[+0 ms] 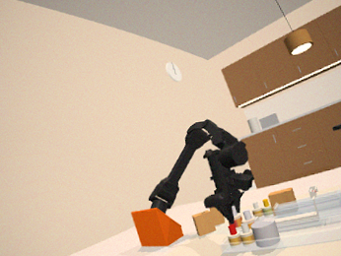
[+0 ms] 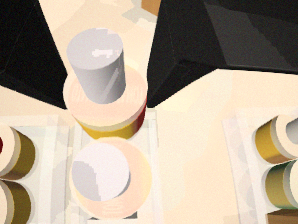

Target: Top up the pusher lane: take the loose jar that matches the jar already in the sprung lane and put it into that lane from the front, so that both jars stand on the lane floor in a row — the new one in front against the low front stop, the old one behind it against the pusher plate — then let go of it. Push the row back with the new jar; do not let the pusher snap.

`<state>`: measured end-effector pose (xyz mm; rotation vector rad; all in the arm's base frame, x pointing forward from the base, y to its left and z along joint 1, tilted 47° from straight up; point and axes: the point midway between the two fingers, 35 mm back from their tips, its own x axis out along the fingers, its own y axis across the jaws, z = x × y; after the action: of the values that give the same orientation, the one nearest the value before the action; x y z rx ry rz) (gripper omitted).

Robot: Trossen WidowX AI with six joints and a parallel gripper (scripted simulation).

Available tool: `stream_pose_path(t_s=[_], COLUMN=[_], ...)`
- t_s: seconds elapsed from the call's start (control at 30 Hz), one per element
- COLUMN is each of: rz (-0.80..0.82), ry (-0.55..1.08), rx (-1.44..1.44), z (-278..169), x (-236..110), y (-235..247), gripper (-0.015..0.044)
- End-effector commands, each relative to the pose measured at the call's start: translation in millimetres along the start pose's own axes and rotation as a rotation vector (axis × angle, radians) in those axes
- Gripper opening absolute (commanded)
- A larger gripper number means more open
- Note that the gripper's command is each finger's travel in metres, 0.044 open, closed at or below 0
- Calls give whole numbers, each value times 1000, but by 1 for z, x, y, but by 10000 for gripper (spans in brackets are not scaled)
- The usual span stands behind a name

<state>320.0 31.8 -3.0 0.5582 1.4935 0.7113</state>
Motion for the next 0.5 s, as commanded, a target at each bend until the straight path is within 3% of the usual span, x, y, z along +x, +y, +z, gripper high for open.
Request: stream_pose_path(t_s=[0.0,0.47], rz=[0,0], ry=[-21,-22], rx=[-14,-14], z=[10,16], x=[-3,-4], y=[1,1], gripper=[0,0])
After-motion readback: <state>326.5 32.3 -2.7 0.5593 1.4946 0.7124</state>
